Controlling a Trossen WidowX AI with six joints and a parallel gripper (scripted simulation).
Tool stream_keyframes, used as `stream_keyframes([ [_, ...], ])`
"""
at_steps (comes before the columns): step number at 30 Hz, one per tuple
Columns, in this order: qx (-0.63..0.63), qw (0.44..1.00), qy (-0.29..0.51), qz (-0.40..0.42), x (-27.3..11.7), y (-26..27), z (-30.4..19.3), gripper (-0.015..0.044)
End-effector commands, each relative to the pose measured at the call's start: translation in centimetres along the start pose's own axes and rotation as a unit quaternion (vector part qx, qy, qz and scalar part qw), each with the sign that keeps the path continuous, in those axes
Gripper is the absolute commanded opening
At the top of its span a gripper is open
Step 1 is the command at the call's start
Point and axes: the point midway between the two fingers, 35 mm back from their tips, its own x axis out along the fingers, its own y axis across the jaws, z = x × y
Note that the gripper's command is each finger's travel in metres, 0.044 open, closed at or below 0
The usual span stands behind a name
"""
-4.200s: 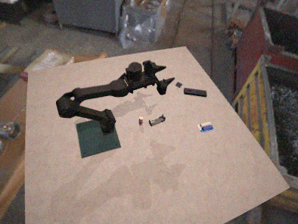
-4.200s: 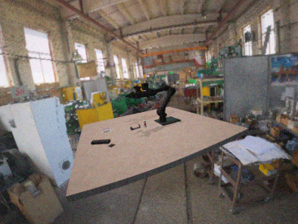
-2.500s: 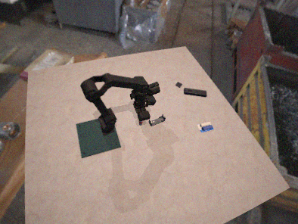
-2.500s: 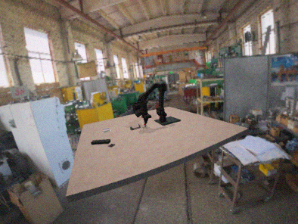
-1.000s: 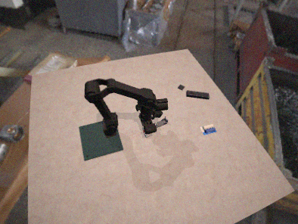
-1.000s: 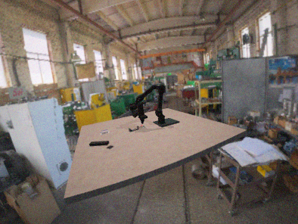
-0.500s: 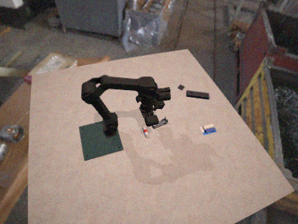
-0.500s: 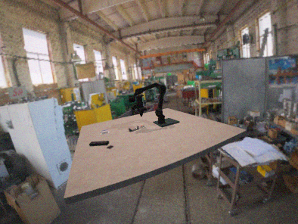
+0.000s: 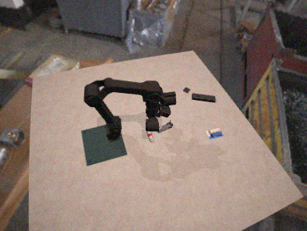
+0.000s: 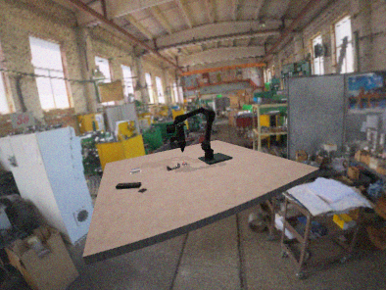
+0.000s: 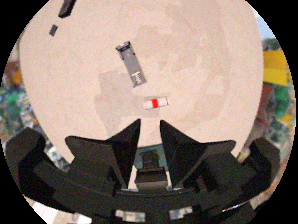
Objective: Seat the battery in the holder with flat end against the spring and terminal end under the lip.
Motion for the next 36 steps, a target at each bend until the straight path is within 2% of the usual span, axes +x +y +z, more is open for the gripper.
stream_keyframes([
  [1,0.187,0.982,0.01,-0.006,2.1,-0.6,-0.2,0.021],
  [2,0.239,0.971,0.01,-0.006,2.5,-0.8,-0.2,0.0233],
  [5,0.391,0.92,0.008,-0.008,3.9,-1.2,-0.1,0.0233],
  [8,0.534,0.846,0.007,-0.009,5.2,-1.7,-0.1,0.0233],
  [10,0.592,0.806,0.006,-0.01,5.7,-1.9,-0.2,0.0233],
  [23,0.599,0.8,0.006,-0.01,5.8,-2.0,-0.2,0.0233],
  [36,0.599,0.8,0.006,-0.01,7.9,-2.0,-0.1,0.0233],
])
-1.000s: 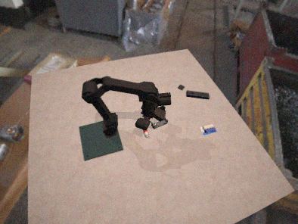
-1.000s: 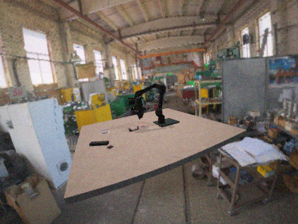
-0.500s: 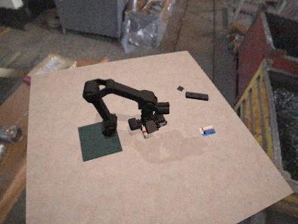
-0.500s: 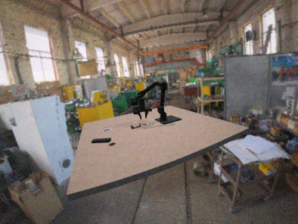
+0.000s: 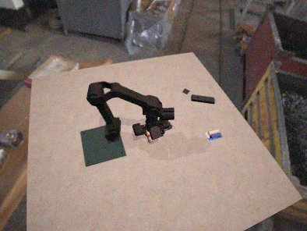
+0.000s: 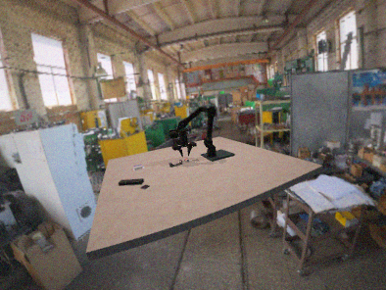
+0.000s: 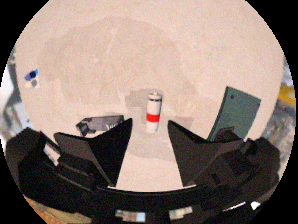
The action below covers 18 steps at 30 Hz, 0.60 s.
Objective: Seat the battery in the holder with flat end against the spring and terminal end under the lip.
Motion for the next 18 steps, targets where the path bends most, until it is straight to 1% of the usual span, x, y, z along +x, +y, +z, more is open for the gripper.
stream_keyframes([
  [1,0.002,1.0,0.0,-0.01,1.0,-0.4,0.0,0.0233],
  [18,0.002,1.0,0.0,-0.01,3.7,-0.6,-0.1,0.0233],
])
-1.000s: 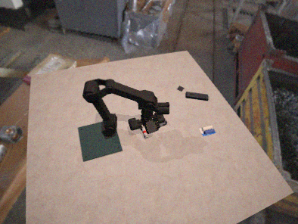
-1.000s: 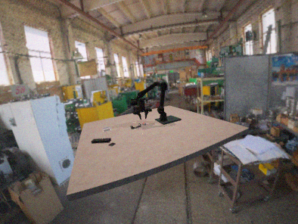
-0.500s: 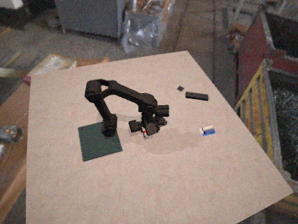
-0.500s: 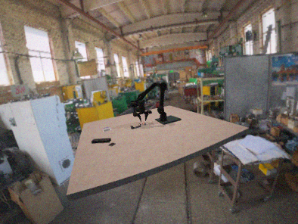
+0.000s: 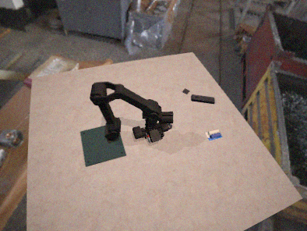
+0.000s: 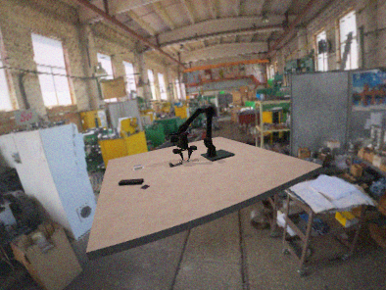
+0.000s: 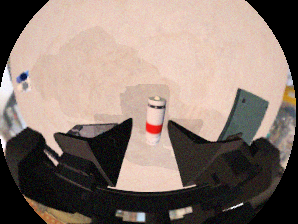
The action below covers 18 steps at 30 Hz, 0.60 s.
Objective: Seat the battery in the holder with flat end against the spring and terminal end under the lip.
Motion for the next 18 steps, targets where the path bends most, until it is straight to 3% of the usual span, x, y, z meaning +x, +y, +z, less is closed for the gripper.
stream_keyframes([
  [1,0.0,1.0,0.0,-0.01,0.85,-0.52,-0.07,0.0233],
  [2,0.0,1.0,0.0,-0.01,0.87,-0.52,-0.07,0.0233],
  [5,0.0,1.0,0.0,-0.01,0.87,-0.52,-0.07,0.0154],
  [18,0.0,1.0,0.0,-0.01,0.87,-0.52,-0.07,0.0071],
])
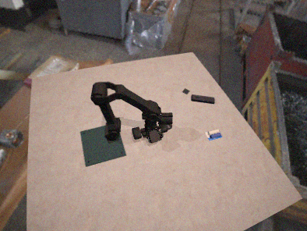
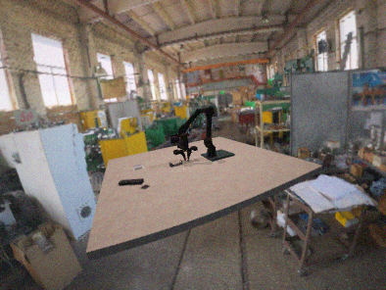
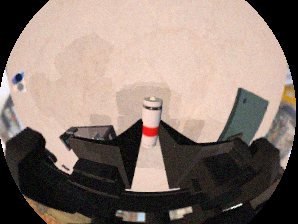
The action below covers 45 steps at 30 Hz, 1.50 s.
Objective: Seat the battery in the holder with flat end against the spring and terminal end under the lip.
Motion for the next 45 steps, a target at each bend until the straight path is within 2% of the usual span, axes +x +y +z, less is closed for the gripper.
stream_keyframes([
  [1,0.0,1.0,0.0,0.0,0.2,0.0,0.0,0.0071],
  [5,0.0,1.0,0.0,0.0,-0.4,0.0,0.0,0.0071],
  [11,0.0,1.0,0.0,0.0,-4.7,0.0,0.0,0.0071],
  [15,-0.005,1.0,0.0,0.0,-4.9,0.0,0.0,0.0071],
  [24,-0.235,0.972,-0.001,0.002,-6.0,2.9,-0.6,0.0071],
  [34,-0.491,0.871,-0.001,0.004,-7.0,6.2,-1.7,0.0071],
  [45,-0.722,0.691,-0.001,0.005,-7.7,9.6,-3.3,0.0071],
])
